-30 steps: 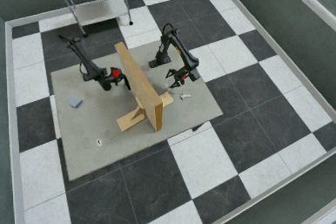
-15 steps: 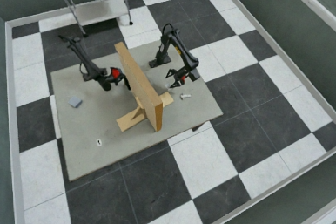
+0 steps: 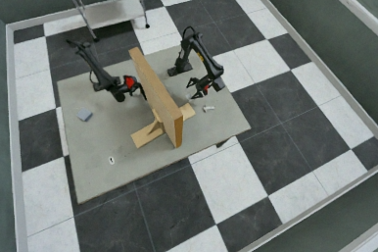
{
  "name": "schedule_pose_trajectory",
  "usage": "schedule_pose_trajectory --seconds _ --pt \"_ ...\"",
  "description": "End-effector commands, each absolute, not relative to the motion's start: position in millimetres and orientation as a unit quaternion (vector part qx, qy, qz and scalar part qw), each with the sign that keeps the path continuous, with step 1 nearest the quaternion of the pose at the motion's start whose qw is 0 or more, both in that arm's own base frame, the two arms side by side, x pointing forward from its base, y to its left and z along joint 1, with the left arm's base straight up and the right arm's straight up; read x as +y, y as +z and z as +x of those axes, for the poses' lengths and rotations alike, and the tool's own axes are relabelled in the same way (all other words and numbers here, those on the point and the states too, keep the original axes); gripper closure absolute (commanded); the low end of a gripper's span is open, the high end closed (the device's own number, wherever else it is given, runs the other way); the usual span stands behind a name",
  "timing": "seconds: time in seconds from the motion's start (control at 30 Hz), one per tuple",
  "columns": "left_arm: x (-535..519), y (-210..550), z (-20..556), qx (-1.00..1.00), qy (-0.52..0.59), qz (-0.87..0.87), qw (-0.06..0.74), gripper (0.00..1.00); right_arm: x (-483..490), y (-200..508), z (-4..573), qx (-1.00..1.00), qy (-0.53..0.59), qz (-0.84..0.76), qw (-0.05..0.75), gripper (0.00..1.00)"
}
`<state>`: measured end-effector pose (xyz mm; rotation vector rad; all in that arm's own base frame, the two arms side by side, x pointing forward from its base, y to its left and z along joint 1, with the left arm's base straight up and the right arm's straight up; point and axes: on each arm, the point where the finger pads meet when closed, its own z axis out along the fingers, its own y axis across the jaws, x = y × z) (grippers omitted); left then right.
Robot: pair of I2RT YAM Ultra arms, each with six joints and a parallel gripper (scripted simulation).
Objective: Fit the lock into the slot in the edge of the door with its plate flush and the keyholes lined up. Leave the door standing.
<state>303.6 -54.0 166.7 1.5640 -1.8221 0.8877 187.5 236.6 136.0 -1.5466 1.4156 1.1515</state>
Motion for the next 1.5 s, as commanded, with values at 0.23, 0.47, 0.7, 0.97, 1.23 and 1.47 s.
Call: schedule_pose_trajectory --seconds 0.23,0.47,0.7,0.97,1.23,1.47 --pt "-58.0 171.8 300.8 -0.685 0.332 0.579 0.290 0.00 251.4 186.9 188.8 0.468 0.474 -0.610 0.429 1.00" --pt "-58.0 171.8 300.8 -0.685 0.332 0.579 0.290 0.00 252.9 194.3 187.6 0.455 0.478 -0.611 0.437 1.00" --pt "-58.0 171.8 300.8 -0.685 0.332 0.579 0.290 0.00 254.8 201.5 188.8 0.444 0.481 -0.614 0.442 1.00" --pt "-58.0 171.8 300.8 -0.685 0.332 0.579 0.290 0.00 253.1 199.3 185.8 0.446 0.480 -0.616 0.438 1.00" --pt "-58.0 171.8 300.8 -0.685 0.332 0.579 0.290 0.00 251.1 196.0 182.8 0.449 0.478 -0.620 0.431 1.00" --pt "-58.0 171.8 300.8 -0.685 0.332 0.579 0.290 0.00 249.9 193.6 181.9 0.451 0.475 -0.622 0.430 1.00"
